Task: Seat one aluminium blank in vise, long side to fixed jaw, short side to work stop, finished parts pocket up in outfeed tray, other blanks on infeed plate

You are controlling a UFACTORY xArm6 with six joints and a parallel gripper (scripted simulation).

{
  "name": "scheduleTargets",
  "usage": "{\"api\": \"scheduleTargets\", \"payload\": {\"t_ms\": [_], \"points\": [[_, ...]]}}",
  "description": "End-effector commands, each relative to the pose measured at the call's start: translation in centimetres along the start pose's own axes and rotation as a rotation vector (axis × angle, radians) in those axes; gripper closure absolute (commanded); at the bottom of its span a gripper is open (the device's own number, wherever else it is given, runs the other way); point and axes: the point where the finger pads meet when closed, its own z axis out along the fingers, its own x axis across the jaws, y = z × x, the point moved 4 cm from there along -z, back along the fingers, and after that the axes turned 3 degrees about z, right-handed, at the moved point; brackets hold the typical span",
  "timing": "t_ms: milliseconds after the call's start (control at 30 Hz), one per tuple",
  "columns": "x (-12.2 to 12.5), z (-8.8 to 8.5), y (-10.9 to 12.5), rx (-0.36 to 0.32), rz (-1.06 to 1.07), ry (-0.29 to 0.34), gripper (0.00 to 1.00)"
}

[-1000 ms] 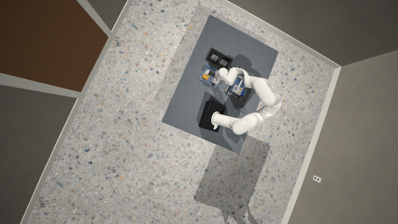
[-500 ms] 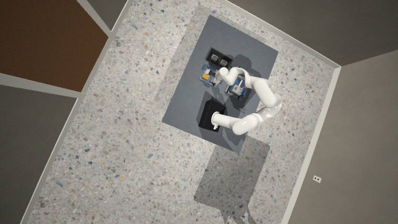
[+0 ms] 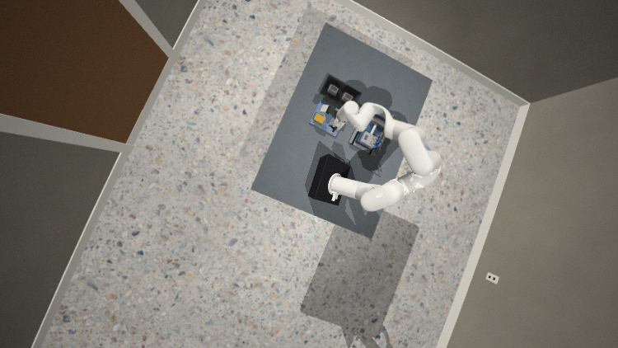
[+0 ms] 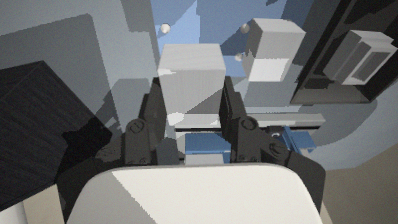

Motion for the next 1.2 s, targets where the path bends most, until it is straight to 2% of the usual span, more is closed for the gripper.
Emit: {"api": "scheduleTargets", "payload": {"t_ms": [0, 167, 233, 433, 667, 733, 800, 867, 933, 1167], "points": [[0.1, -1.8, 0.0, 0.001, 0.001, 0.002, 1.00], [0.1, -3.8, 0.0, 0.001, 0.001, 0.002, 1.00], [0.1, -3.8, 0.0, 0.001, 0.001, 0.002, 1.00], [0.1, -5.2, 0.0, 0.001, 0.001, 0.002, 1.00], [0.2, -5.5, 0.0, 0.002, 0.001, 0.002, 1.00], [2.1, -5.8, 1.2, 0.010, 0.000, 0.000, 1.00], [2.1, -5.8, 1.2, 0.010, 0.000, 0.000, 1.00], [5.2, -6.1, 3.4, 0.021, 0.000, -0.001, 1.00], [6.3, -6.1, 4.3, 0.024, 0.000, -0.002, 1.00], [12.1, -6.2, 10.3, 0.030, 0.005, 0.000, 1.00]]}}
